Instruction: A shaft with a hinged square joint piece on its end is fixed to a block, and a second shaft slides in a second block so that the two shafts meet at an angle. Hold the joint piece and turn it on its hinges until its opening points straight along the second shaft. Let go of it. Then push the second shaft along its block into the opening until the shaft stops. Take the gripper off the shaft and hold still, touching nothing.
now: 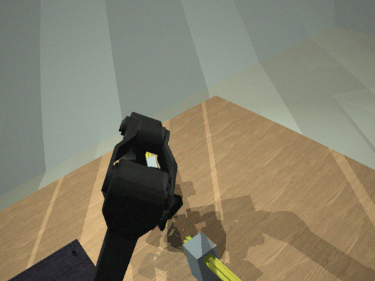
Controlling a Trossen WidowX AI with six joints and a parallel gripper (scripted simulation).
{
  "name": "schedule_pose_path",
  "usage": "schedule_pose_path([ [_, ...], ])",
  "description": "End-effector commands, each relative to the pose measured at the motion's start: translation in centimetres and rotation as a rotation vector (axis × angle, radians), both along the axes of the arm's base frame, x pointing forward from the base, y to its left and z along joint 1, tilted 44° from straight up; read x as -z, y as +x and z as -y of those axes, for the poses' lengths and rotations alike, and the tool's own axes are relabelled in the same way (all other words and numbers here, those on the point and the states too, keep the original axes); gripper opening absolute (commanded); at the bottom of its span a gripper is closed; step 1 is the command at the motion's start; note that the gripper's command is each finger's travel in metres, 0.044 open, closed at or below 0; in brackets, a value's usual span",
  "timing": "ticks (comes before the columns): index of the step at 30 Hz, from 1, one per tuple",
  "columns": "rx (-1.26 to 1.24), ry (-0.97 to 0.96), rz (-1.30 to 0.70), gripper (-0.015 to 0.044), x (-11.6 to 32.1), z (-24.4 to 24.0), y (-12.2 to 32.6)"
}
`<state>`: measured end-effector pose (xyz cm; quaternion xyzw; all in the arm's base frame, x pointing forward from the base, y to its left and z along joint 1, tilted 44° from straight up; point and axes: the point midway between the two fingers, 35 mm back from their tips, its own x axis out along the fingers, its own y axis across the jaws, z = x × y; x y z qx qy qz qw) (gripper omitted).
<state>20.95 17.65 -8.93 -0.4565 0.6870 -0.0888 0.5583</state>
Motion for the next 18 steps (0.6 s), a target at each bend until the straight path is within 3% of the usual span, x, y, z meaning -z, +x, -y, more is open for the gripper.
schedule_pose_path([
  [1, -0.006, -0.009, -0.004, 0.044, 0.6, 0.5, 0.1],
  [15, -0.006, -0.01, -0.004, 0.044, 1.9, 2.0, 0.2],
  [18, -0.006, -0.01, -0.004, 0.0361, 1.9, 2.0, 0.2],
])
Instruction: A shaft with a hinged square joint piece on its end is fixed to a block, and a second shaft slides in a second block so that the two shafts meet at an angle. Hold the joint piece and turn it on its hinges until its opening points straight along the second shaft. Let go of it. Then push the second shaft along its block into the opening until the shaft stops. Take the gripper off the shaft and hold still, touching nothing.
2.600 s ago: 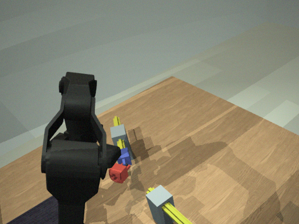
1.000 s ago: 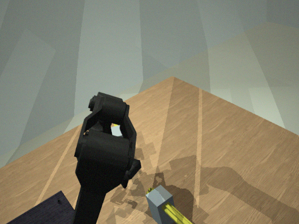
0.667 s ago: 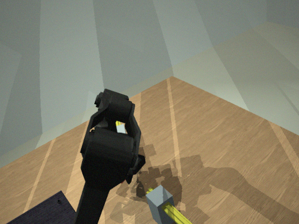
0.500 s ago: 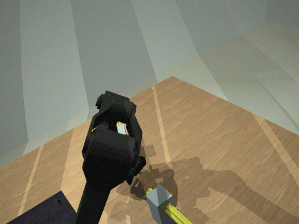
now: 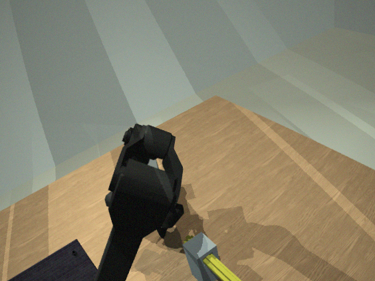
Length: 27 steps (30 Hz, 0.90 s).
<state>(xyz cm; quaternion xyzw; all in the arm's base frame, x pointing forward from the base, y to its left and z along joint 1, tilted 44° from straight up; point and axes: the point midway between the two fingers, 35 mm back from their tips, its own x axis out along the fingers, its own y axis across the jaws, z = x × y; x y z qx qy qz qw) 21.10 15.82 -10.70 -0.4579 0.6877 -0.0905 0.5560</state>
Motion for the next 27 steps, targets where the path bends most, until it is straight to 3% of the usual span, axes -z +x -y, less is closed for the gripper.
schedule_pose_path([
  [1, -0.007, -0.004, -0.001, 0.0335, 0.15, 0.18, 0.04],
  [7, -0.007, -0.004, -0.001, 0.0182, 0.15, 0.18, 0.04],
  [27, -0.007, -0.004, -0.001, 0.0182, 0.15, 0.18, 0.04],
])
